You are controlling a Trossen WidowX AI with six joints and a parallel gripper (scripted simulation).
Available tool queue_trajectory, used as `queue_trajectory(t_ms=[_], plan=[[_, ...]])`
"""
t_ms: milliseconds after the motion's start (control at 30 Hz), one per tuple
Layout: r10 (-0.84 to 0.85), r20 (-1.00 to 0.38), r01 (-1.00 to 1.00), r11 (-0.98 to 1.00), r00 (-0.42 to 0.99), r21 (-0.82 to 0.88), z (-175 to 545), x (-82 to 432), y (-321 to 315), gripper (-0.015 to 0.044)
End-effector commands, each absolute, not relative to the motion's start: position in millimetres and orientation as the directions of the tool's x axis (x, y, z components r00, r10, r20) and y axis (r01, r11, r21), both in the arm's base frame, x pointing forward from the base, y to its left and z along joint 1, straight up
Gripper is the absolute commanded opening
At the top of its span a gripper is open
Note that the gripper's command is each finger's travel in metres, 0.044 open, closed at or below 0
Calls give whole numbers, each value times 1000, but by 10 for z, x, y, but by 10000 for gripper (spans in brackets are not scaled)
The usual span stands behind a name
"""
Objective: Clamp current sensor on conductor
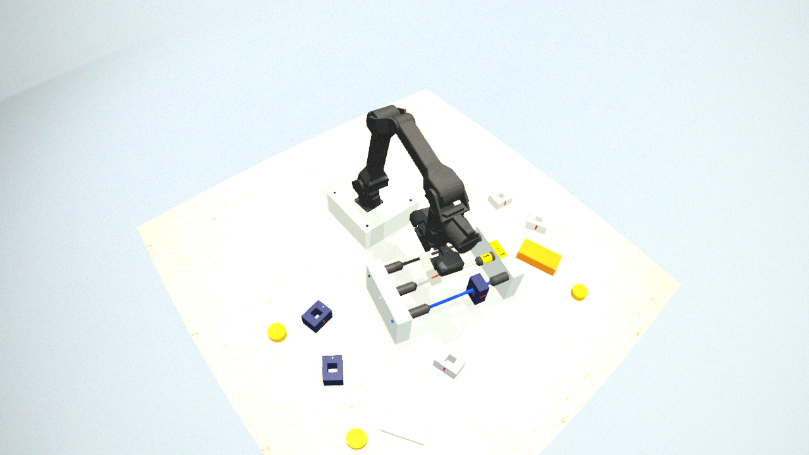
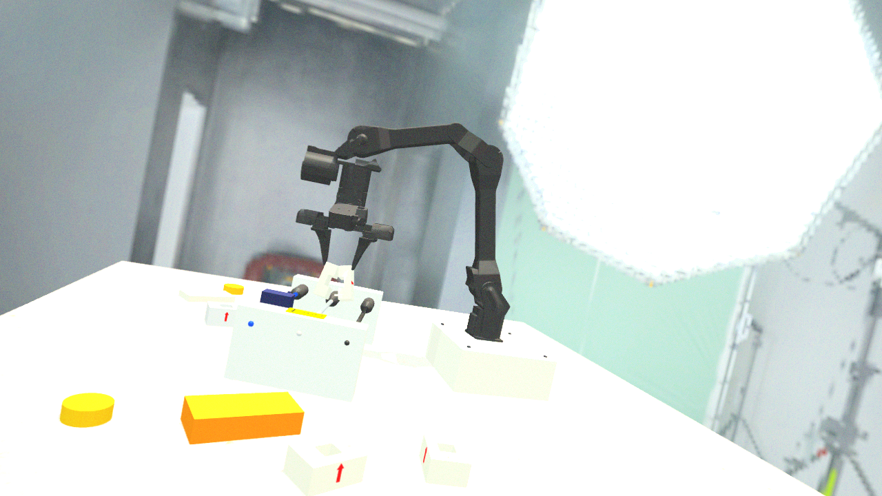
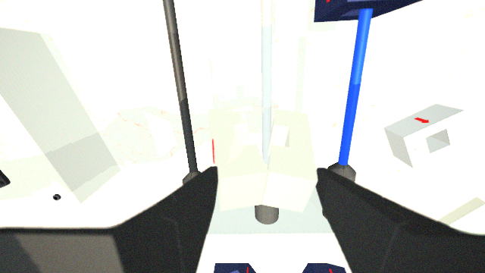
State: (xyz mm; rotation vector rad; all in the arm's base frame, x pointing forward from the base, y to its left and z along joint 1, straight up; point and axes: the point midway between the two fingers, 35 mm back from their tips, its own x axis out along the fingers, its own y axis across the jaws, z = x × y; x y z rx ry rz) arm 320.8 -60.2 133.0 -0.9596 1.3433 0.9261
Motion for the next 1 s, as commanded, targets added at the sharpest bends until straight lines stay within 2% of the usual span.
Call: queue_trajectory(t_ms=[0,967], plan=[[-13,-999,-954,299,33,-36,1346,3260,-644,0],[-13,-999,-954,299,33,-36,896,3282,-651,0]])
